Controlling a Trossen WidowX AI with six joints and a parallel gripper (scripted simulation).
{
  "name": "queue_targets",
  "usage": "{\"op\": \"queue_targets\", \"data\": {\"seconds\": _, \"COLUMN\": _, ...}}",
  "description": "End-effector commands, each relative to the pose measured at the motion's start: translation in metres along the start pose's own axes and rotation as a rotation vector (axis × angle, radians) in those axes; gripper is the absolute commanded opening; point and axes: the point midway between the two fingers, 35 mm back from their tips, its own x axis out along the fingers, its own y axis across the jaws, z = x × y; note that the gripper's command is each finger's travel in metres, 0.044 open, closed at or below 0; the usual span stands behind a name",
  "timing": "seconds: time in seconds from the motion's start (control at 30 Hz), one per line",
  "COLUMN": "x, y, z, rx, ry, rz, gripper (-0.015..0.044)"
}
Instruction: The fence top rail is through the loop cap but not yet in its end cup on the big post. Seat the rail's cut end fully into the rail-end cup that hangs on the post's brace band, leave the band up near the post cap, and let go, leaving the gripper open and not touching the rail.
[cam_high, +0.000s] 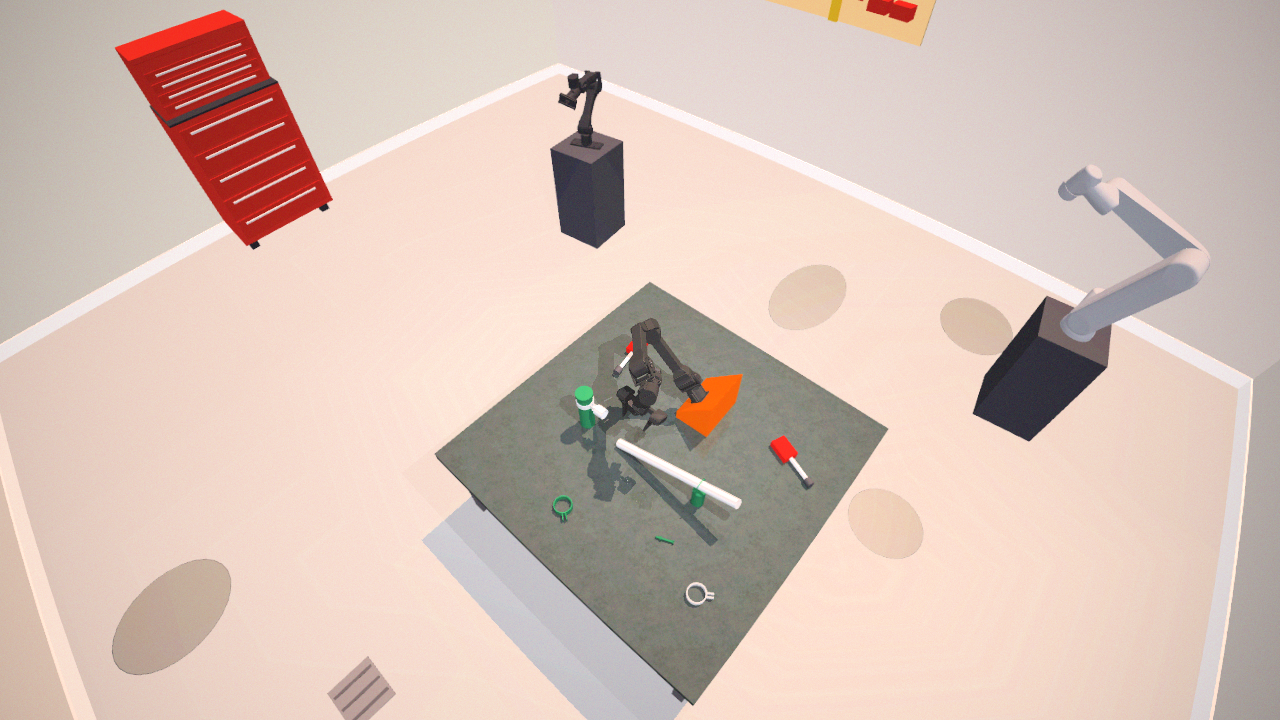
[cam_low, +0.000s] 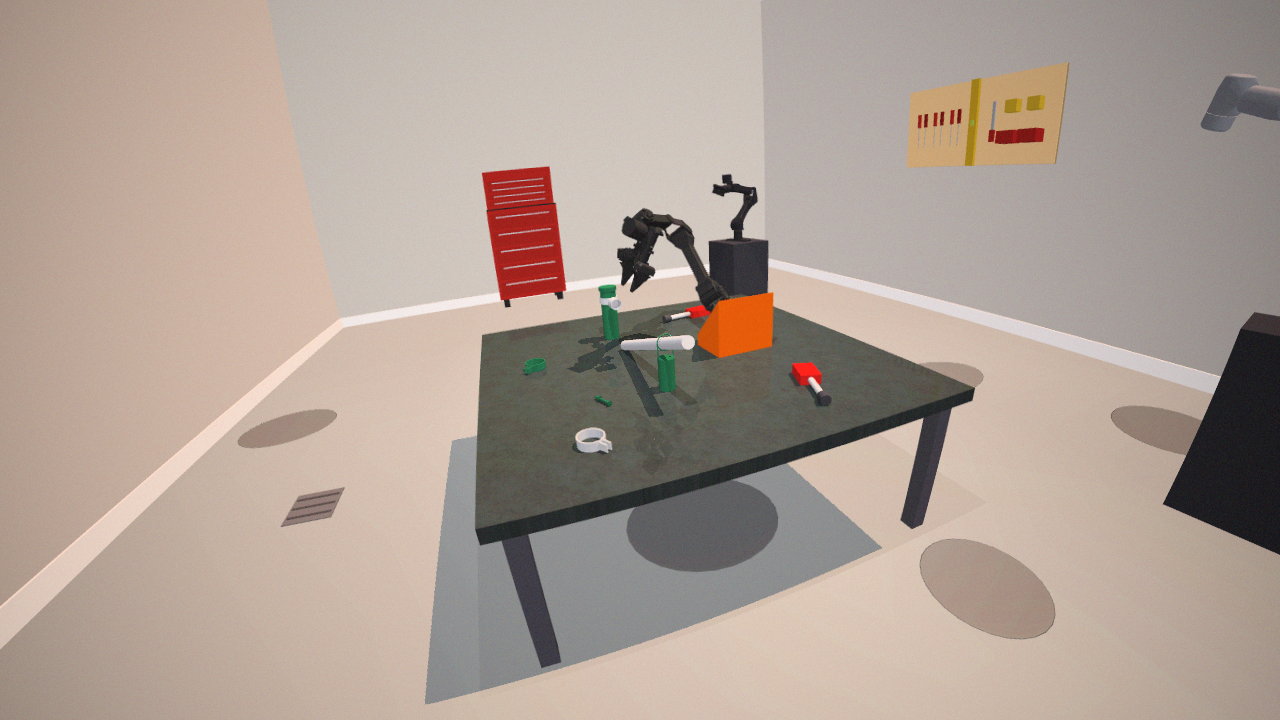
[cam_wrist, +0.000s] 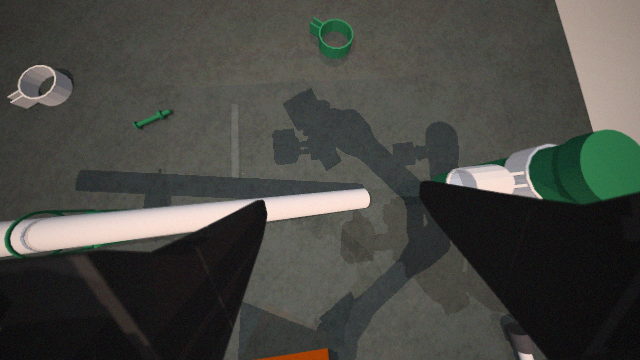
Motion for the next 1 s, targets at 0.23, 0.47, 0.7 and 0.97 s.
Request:
{"op": "queue_targets", "data": {"seconds": 0.23, "x": -0.014, "y": 0.009, "z": 0.005, "rx": 0.200, "ry": -0.031, "rz": -0.030, "gripper": 0.0440}}
{"op": "queue_targets", "data": {"seconds": 0.47, "x": 0.010, "y": 0.021, "z": 0.001, "rx": -0.221, "ry": 0.087, "rz": -0.001, "gripper": 0.0440}}
{"op": "queue_targets", "data": {"seconds": 0.7, "x": 0.050, "y": 0.041, "z": -0.011, "rx": -0.912, "ry": 0.252, "rz": 0.159, "gripper": 0.0440}}
{"op": "queue_targets", "data": {"seconds": 0.97, "x": 0.086, "y": 0.058, "z": -0.028, "rx": -1.516, "ry": 0.321, "rz": 0.427, "gripper": 0.0440}}
